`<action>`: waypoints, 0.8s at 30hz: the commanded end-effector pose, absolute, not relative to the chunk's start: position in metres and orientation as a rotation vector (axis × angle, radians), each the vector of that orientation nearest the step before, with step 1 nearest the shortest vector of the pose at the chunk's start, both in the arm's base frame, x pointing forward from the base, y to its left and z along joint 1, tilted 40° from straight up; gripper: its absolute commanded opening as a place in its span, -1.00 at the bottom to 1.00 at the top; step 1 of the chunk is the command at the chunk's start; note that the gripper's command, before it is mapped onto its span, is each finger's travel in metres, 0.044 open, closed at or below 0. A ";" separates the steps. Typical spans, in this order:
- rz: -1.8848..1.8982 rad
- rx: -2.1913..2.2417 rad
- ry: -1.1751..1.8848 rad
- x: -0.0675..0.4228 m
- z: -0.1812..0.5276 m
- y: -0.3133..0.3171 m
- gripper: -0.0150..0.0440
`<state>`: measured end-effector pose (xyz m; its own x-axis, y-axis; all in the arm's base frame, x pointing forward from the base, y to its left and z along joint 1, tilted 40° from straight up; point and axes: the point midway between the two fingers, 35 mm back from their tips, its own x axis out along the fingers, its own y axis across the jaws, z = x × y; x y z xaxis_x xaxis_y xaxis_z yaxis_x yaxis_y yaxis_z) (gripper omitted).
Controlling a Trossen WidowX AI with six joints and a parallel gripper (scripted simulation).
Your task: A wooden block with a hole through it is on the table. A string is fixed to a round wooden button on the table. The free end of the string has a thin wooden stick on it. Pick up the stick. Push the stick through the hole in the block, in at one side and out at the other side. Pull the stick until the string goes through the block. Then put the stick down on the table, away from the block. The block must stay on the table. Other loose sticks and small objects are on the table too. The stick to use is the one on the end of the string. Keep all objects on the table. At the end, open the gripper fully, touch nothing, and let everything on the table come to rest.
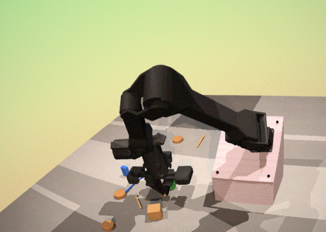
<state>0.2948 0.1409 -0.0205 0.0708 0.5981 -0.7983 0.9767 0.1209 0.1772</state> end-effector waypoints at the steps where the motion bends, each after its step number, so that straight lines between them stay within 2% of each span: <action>1: -0.617 1.568 1.616 0.293 -0.017 0.145 -0.49; 24: -0.588 1.560 1.614 0.286 0.004 0.170 -0.49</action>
